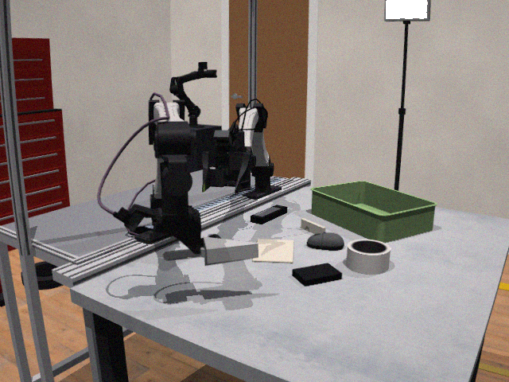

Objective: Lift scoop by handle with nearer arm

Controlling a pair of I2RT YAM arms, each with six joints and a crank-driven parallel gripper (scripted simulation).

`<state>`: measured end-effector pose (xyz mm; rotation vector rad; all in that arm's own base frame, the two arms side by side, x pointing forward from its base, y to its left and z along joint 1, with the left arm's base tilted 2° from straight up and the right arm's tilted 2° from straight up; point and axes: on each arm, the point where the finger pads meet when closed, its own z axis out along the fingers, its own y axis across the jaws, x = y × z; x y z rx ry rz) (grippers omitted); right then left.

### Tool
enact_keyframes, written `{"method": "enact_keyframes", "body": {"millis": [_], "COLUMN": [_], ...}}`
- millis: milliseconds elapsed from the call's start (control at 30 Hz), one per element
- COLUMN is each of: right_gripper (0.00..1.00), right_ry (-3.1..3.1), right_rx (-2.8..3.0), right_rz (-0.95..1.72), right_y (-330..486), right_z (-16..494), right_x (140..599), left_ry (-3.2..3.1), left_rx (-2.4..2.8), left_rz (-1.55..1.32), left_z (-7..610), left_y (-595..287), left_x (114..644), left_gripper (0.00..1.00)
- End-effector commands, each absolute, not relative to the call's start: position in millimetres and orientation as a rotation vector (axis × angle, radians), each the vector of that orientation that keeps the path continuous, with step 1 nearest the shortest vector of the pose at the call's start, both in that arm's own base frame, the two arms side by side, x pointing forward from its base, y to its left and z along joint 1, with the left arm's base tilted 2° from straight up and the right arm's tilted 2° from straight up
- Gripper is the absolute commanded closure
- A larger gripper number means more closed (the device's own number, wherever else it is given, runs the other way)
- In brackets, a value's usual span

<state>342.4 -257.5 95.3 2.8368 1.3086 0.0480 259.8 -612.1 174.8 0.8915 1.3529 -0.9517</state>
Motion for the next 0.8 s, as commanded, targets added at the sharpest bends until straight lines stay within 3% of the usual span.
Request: {"method": "enact_keyframes", "body": {"millis": [0, 767], "right_gripper": [1.00, 1.00], "right_ry": [1.330, 1.319], "right_rx": [2.895, 2.873], "right_rz": [0.012, 0.027], "right_y": [-253.0, -252.1], "right_z": [92.7, 99.5], "right_x": [330.8, 332.6], "left_ry": [1.327, 1.327], "left_rx": [0.853, 0.853], "left_rz": [-0.953, -0.953], "left_z": [193.6, 193.6], "left_y": [-611.3, -611.3], "left_x": [265.6, 265.6], "left_gripper": [0.00, 0.00]}}
